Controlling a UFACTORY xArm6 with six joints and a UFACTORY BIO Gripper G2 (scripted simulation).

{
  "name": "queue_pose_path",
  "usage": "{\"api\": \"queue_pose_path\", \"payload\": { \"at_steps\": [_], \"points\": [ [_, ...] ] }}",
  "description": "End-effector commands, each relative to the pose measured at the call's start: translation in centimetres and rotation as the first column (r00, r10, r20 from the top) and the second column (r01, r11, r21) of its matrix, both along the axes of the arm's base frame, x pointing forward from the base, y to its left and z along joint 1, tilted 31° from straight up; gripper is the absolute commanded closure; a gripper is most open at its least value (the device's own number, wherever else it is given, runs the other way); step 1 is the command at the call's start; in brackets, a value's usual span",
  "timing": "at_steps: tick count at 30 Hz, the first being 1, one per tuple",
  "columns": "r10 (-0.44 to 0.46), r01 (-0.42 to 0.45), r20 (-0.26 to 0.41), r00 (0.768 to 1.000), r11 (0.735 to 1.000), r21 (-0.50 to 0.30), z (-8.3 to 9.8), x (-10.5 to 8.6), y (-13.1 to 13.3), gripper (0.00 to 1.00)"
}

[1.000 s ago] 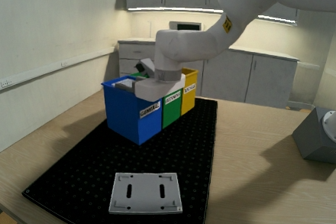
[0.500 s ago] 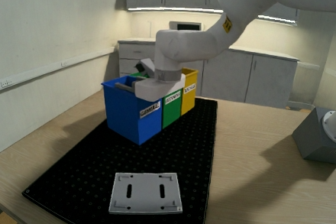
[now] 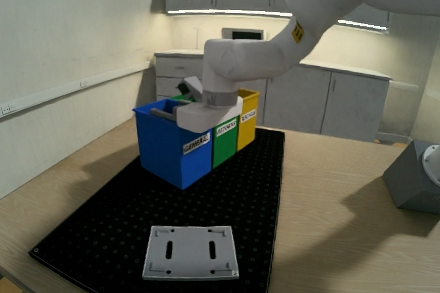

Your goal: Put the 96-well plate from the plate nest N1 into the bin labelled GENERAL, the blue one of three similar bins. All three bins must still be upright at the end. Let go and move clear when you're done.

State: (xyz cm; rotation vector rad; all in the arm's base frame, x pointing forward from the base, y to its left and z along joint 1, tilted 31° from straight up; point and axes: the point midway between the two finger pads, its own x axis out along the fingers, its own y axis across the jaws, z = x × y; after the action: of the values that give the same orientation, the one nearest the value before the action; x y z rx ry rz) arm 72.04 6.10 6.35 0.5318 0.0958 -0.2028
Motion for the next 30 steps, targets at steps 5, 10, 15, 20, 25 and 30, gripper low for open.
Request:
{"api": "queue_pose_path", "payload": {
  "at_steps": [5,10,15,20,25,30],
  "points": [
    [-0.001,0.001,0.004,1.0,1.0,0.0,0.7,0.1,-0.3,0.82],
    [-0.001,0.001,0.004,1.0,1.0,0.0,1.4,0.2,-0.8,0.82],
    [-0.001,0.001,0.004,1.0,1.0,0.0,1.8,0.2,-1.0,0.82],
    [-0.001,0.001,0.004,1.0,1.0,0.0,2.5,0.2,-1.5,0.82],
    [-0.001,0.001,0.004,1.0,1.0,0.0,3.1,0.2,-1.8,0.82],
    [-0.001,0.001,0.004,1.0,1.0,0.0,3.1,0.2,-1.8,0.82]
  ]
}}
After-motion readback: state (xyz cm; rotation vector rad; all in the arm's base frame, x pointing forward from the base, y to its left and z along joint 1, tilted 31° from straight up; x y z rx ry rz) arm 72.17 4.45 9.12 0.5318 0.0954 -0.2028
